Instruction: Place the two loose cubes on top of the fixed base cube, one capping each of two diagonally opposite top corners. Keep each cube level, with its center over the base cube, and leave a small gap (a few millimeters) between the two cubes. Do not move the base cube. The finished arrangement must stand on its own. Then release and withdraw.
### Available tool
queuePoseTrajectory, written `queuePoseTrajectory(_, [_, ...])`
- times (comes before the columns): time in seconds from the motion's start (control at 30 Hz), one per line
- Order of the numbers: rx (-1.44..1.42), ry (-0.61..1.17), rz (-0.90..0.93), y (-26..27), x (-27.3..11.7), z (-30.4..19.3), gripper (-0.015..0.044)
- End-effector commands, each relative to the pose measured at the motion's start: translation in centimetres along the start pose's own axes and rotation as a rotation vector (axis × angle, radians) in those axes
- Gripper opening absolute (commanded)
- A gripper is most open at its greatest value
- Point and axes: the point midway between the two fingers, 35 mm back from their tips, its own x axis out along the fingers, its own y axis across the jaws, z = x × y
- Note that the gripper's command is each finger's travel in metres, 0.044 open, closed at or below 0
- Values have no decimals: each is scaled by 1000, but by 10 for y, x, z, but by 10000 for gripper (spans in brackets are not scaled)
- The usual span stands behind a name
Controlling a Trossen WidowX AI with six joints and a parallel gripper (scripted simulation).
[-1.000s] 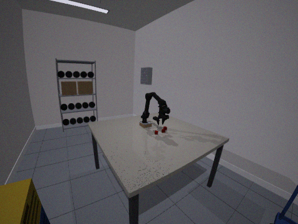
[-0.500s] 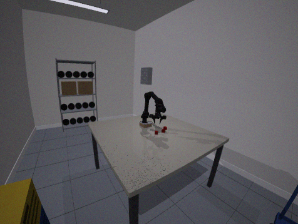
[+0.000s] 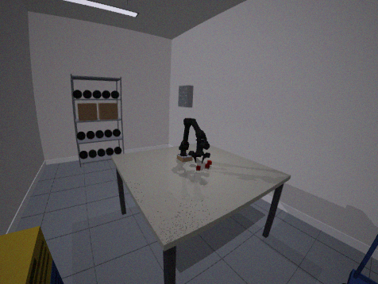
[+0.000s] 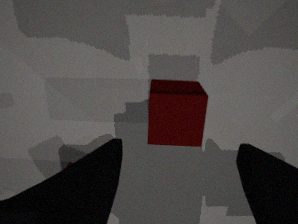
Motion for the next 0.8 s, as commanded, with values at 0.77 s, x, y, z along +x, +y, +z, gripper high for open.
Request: queuePoseTrajectory(0.77, [3,0,-6,-1,45,0,265])
